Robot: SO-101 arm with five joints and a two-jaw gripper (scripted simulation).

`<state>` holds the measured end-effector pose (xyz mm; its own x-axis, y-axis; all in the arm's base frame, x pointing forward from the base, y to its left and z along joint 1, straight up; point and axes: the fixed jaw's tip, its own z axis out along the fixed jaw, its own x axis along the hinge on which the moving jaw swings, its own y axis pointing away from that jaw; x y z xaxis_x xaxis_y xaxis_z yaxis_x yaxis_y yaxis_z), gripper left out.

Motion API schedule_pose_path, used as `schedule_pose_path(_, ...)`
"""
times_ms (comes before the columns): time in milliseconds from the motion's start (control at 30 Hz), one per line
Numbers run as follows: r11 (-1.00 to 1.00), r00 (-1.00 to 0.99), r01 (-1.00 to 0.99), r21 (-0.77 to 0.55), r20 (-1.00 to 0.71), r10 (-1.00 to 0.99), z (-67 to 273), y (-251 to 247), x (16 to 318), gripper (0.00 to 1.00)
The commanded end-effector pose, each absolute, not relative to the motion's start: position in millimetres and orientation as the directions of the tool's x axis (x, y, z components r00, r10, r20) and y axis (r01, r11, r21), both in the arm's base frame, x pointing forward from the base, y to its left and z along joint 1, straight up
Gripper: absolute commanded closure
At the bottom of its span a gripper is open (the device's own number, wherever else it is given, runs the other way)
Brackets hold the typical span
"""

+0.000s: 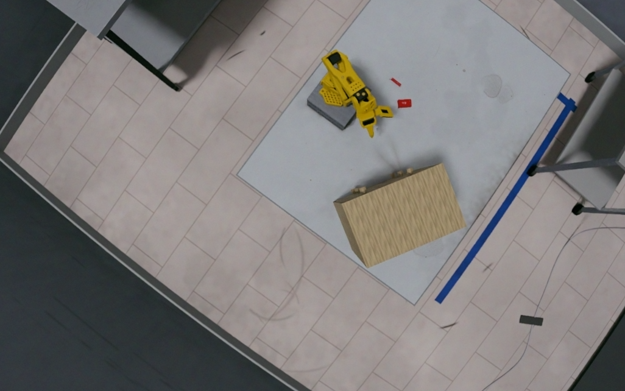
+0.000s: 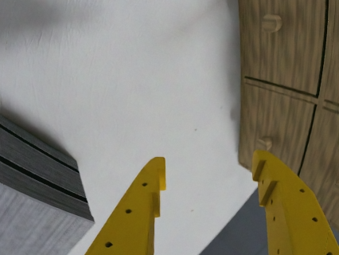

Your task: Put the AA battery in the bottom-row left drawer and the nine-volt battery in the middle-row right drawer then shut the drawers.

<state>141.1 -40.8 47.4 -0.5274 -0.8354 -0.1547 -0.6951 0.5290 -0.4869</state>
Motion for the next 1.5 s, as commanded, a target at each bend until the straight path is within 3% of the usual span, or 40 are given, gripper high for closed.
schedule_pose_path(0,0.615,-0.602,-0.644,-0.456,-0.195,-0.774,43.9,-40.5,138.2,0.79)
schedule_pose_path(800,0.929,-0.853,-0.228,-0.291,-0.401,-0.335,45.2,-40.6,140.6,0.79)
schedule_pose_path(1467,0.981,-0.867,0.172,-0.093,-0.487,0.106,46.8,-42.3,143.0,0.79)
